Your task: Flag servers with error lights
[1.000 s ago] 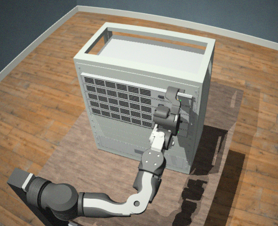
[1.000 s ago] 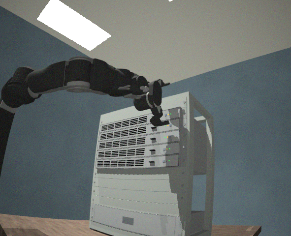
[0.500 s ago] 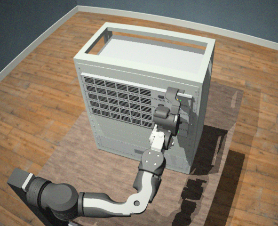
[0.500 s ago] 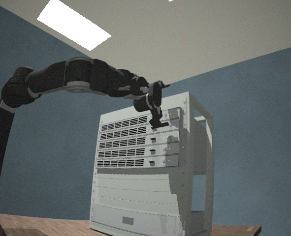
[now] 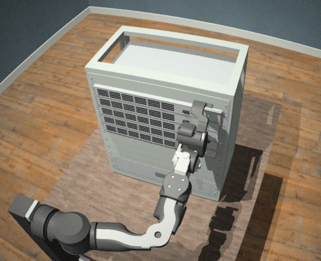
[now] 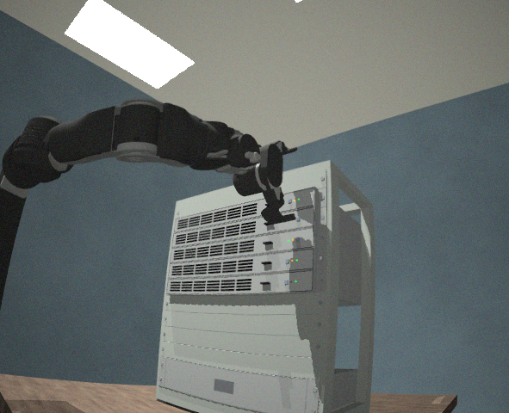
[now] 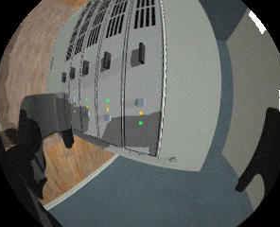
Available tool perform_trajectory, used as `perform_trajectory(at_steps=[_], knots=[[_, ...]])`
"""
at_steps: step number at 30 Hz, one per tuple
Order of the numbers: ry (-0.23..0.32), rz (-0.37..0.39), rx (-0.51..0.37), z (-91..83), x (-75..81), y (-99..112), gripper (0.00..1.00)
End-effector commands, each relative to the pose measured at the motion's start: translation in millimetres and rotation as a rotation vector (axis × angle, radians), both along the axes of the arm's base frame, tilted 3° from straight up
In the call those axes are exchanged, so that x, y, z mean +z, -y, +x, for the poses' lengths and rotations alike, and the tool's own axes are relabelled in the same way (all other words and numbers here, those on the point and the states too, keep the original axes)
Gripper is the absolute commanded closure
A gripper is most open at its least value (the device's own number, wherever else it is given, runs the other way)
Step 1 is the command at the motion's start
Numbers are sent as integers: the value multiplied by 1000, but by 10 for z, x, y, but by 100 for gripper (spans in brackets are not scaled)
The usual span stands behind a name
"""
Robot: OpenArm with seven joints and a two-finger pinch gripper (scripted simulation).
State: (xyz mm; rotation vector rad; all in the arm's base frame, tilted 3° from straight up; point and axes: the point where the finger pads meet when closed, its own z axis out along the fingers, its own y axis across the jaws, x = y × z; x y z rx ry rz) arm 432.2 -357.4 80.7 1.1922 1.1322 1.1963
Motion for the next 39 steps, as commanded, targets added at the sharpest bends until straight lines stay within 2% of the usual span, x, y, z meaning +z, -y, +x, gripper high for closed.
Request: perform_trajectory(at_steps=[1, 38, 39], knots=[[-8, -3, 3, 4, -19, -6, 0], [-8, -3, 3, 4, -19, -6, 0], [-8, -3, 3, 4, -19, -6, 100]])
